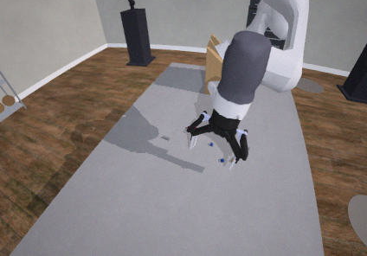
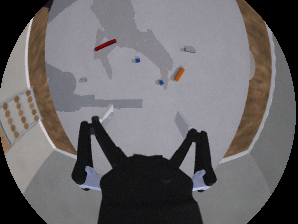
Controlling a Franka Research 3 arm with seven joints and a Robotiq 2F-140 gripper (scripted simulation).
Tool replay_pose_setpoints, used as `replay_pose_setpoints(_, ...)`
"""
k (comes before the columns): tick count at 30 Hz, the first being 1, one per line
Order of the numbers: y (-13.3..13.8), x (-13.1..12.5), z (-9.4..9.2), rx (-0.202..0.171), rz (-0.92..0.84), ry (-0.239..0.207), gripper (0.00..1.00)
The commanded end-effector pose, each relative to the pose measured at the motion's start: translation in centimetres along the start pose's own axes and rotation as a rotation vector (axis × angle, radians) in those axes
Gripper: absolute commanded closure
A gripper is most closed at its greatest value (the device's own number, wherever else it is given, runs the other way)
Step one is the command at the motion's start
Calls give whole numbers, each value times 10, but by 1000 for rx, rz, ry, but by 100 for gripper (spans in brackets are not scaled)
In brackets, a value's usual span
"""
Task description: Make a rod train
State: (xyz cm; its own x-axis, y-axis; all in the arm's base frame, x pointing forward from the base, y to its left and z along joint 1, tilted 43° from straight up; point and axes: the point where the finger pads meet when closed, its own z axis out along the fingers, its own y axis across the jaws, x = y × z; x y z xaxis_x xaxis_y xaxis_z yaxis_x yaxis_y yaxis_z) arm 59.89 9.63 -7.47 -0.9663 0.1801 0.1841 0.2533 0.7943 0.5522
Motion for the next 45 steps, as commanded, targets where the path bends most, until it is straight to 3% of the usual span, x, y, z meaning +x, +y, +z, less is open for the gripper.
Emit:
replay_pose_setpoints(1, -1, 1, 0, -1, -32, 7, 0)
replay_pose_setpoints(8, -1, 1, 0, -1, -32, 7, 0)
replay_pose_setpoints(9, 26, -2, 4, -46, -99, 12, 0)
replay_pose_setpoints(16, 26, -2, 4, -46, -99, 12, 0)
replay_pose_setpoints(19, 68, -7, 7, -118, -203, 13, 0)
replay_pose_setpoints(45, 71, -8, 7, -124, -213, 13, 0)
